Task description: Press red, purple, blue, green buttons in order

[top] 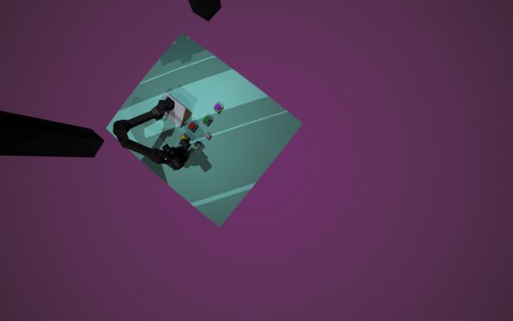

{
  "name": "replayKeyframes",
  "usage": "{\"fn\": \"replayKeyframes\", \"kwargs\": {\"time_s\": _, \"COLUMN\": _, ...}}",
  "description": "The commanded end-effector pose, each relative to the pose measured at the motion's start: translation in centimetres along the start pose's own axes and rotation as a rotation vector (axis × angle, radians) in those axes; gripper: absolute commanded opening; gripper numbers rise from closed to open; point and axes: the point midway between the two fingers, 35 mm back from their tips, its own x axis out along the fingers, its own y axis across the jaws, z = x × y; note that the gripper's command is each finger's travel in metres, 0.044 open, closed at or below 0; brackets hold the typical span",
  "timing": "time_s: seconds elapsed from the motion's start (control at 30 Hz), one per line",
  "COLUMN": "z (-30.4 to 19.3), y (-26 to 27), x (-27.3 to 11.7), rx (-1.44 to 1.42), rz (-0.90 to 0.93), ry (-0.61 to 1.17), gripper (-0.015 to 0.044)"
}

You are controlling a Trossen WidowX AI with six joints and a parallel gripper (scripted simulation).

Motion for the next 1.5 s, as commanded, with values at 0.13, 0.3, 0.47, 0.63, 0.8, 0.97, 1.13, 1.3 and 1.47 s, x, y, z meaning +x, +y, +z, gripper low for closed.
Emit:
{"fn": "replayKeyframes", "kwargs": {"time_s": 0.13, "z": -0.2, "y": 0.3, "x": 1.4, "rx": -0.009, "rz": 0.006, "ry": 0.004, "gripper": 0.002}}
{"fn": "replayKeyframes", "kwargs": {"time_s": 0.3, "z": -0.2, "y": 0.2, "x": 1.6, "rx": -0.009, "rz": 0.006, "ry": 0.004, "gripper": 0.002}}
{"fn": "replayKeyframes", "kwargs": {"time_s": 0.47, "z": -0.2, "y": 0.2, "x": 1.6, "rx": -0.009, "rz": 0.006, "ry": 0.004, "gripper": 0.002}}
{"fn": "replayKeyframes", "kwargs": {"time_s": 0.63, "z": -0.2, "y": 0.2, "x": 1.6, "rx": -0.009, "rz": 0.006, "ry": 0.004, "gripper": 0.002}}
{"fn": "replayKeyframes", "kwargs": {"time_s": 0.8, "z": -0.2, "y": 0.2, "x": 1.6, "rx": -0.009, "rz": 0.006, "ry": 0.004, "gripper": 0.002}}
{"fn": "replayKeyframes", "kwargs": {"time_s": 0.97, "z": -0.2, "y": 0.3, "x": -1.8, "rx": -0.009, "rz": 0.008, "ry": 0.004, "gripper": 0.002}}
{"fn": "replayKeyframes", "kwargs": {"time_s": 1.13, "z": 0.0, "y": 0.3, "x": -2.8, "rx": -0.009, "rz": 0.01, "ry": 0.004, "gripper": 0.002}}
{"fn": "replayKeyframes", "kwargs": {"time_s": 1.3, "z": -0.1, "y": 0.3, "x": -8.0, "rx": -0.011, "rz": 0.011, "ry": 0.005, "gripper": 0.002}}
{"fn": "replayKeyframes", "kwargs": {"time_s": 1.47, "z": 0.2, "y": 0.9, "x": -8.0, "rx": -0.012, "rz": 0.017, "ry": 0.003, "gripper": 0.002}}
